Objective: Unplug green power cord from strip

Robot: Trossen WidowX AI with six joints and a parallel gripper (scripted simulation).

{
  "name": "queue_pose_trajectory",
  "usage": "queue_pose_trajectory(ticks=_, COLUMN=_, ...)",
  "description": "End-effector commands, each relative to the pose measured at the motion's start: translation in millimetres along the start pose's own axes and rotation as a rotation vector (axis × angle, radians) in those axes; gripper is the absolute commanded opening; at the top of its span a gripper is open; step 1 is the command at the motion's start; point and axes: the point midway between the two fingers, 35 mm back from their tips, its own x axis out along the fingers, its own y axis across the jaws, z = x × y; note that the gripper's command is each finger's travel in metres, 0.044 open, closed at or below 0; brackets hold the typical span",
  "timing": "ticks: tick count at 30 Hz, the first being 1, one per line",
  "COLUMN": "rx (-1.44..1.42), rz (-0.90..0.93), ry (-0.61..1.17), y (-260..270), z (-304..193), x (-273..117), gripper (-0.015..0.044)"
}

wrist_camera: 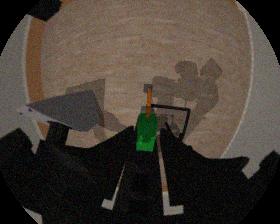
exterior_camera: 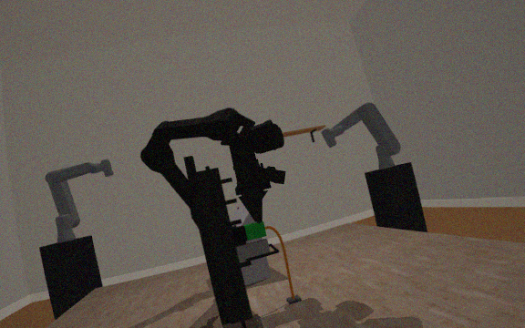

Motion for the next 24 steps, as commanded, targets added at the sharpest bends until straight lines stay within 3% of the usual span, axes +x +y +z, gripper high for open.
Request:
queue_pose_trajectory(ticks=1, rx=-0.006, rz=-0.003, ry=0.004, y=0, z=-3, x=1, gripper=0.016)
queue_pose_trajectory(ticks=12, rx=-0.006, rz=-0.003, ry=0.004, y=0, z=-3, x=12, gripper=0.016)
queue_pose_trajectory(ticks=16, rx=-0.001, rz=0.002, ry=0.002, y=0, z=-3, x=10, gripper=0.0055)
queue_pose_trajectory(ticks=24, rx=-0.001, rz=0.002, ry=0.002, y=0, z=-3, x=10, gripper=0.0002)
